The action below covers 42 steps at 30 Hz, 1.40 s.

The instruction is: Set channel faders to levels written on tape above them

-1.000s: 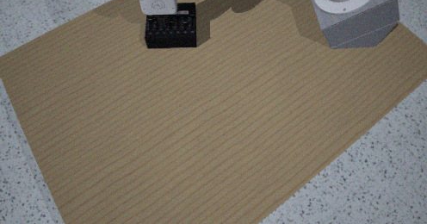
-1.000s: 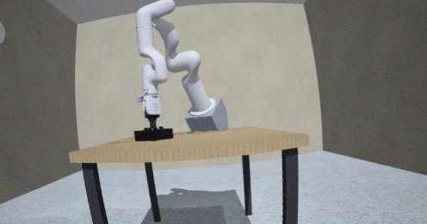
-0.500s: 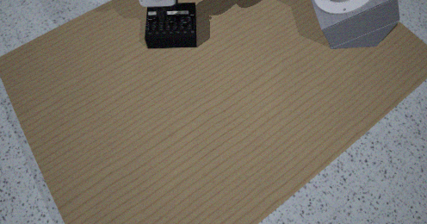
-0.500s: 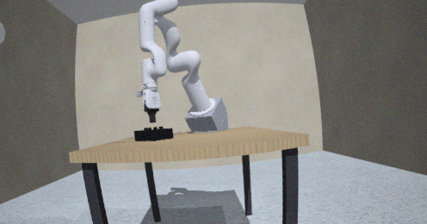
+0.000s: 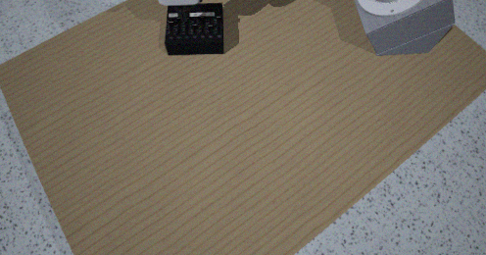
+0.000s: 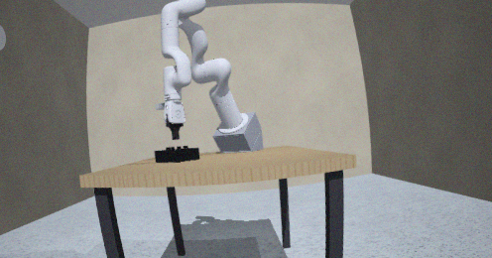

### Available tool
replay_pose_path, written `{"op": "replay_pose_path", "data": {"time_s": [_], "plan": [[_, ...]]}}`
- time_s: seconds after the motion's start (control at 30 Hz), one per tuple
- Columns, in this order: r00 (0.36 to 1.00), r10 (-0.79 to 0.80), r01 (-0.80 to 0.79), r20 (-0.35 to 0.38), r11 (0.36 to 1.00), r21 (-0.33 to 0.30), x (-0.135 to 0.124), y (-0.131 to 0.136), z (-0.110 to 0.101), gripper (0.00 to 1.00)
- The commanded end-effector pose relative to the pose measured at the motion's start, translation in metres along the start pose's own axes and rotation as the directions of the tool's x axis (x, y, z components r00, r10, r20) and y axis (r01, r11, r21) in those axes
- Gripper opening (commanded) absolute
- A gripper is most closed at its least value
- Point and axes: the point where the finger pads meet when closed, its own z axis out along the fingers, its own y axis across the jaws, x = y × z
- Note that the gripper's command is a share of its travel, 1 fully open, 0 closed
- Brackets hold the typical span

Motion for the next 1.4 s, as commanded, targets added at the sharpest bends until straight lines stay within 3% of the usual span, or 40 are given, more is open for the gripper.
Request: {"op": "replay_pose_path", "data": {"time_s": [0.0, 0.07, 0.1, 1.37], "plan": [[1.000, 0.000, 0.000, -0.006, 1.000, 0.001, -0.0002, -0.0007, -0.0005, 0.00], [1.000, 0.000, 0.000, -0.006, 1.000, 0.001, -0.0002, -0.0007, -0.0005, 0.00], [1.000, 0.000, 0.000, -0.006, 1.000, 0.001, -0.0002, -0.0007, -0.0005, 1.00], [1.000, 0.000, 0.000, -0.006, 1.000, 0.001, -0.0002, -0.0007, -0.0005, 1.00]]}}
